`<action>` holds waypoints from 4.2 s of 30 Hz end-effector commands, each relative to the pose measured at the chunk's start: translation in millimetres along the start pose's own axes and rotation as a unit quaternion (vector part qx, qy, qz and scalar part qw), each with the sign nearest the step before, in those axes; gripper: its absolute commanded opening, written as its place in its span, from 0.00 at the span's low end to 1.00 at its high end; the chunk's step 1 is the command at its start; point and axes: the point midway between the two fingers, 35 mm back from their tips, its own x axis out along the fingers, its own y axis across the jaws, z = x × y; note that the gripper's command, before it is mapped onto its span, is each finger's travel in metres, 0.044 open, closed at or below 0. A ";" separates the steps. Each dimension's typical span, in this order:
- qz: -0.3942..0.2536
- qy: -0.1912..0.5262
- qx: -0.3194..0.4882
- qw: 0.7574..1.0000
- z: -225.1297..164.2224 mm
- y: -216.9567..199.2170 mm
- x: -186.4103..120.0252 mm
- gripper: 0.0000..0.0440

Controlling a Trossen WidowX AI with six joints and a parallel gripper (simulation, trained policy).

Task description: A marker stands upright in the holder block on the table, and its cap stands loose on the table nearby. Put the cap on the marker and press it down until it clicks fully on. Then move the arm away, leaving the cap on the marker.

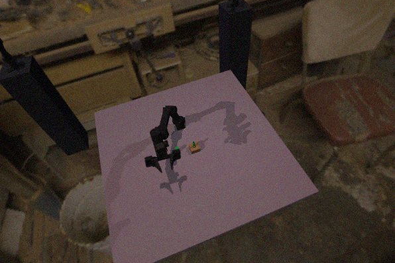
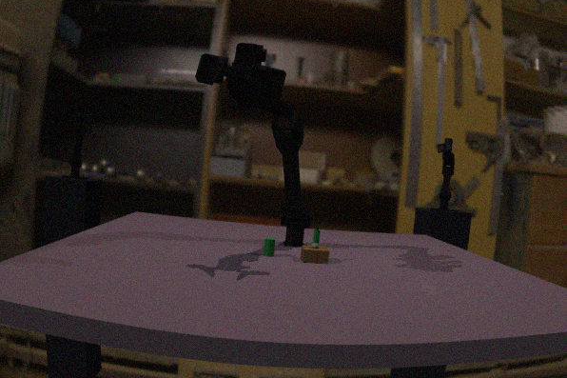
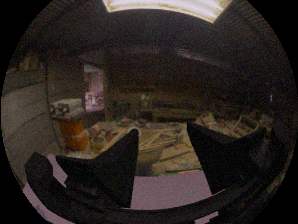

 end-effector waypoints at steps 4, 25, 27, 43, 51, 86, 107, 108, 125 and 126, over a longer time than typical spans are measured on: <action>0.003 0.035 0.008 0.999 3.7 13.4 -12.8 0.60; 0.018 0.151 0.042 0.988 -8.6 46.4 -55.0 0.67; 0.019 0.162 0.045 0.986 -10.7 49.3 -59.5 0.67; 0.030 0.251 0.069 0.965 -31.8 70.6 -96.7 0.69; 0.034 0.295 0.081 0.951 -44.6 80.1 -116.1 0.69; 0.045 0.489 0.125 0.862 -108.9 111.5 -204.3 0.70; 0.043 0.596 0.144 0.789 -146.3 121.4 -253.7 0.70; 0.043 0.601 0.144 0.785 -148.0 121.6 -255.9 0.70; 0.038 0.676 0.150 0.721 -176.0 124.2 -288.2 0.70; 0.037 0.680 0.150 0.717 -177.6 124.2 -289.9 0.70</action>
